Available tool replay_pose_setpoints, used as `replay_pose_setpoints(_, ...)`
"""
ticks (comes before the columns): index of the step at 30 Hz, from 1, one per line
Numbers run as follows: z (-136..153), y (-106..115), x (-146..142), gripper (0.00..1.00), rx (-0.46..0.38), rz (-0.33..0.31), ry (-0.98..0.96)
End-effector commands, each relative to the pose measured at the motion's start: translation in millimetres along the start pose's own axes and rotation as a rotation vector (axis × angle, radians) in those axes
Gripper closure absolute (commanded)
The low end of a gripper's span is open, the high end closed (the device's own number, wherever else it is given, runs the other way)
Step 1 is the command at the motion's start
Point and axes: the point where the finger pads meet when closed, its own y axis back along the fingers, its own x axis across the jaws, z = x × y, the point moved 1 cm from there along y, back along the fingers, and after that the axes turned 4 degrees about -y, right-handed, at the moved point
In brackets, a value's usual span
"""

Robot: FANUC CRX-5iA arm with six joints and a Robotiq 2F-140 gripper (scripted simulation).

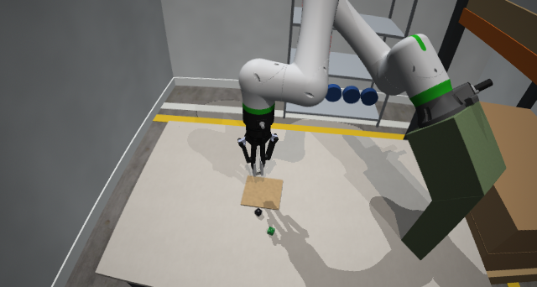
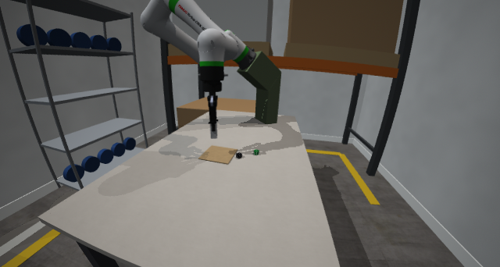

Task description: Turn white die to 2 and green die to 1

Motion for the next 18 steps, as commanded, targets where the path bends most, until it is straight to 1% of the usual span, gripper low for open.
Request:
replay_pose_setpoints(1, 8.2, -0.5, -4.0, 0.91, -0.011, 0.015, 0.172)
replay_pose_setpoints(3, 8.2, -0.5, -4.0, 0.91, -0.011, 0.015, 0.172)
replay_pose_setpoints(4, 12.1, -0.8, -5.7, 0.91, -0.012, 0.015, 0.250)
replay_pose_setpoints(5, 14.0, -0.9, -6.5, 0.91, -0.012, 0.015, 0.288)
replay_pose_setpoints(11, 23.2, -1.5, -10.3, 0.91, -0.014, 0.014, 0.467)
replay_pose_setpoints(12, 23.5, -1.5, -10.4, 0.91, -0.014, 0.014, 0.474)
replay_pose_setpoints(13, 26.3, -1.7, -11.5, 0.91, -0.015, 0.014, 0.529)
replay_pose_setpoints(18, 34.3, -2.1, -14.6, 0.91, -0.017, 0.013, 0.682)
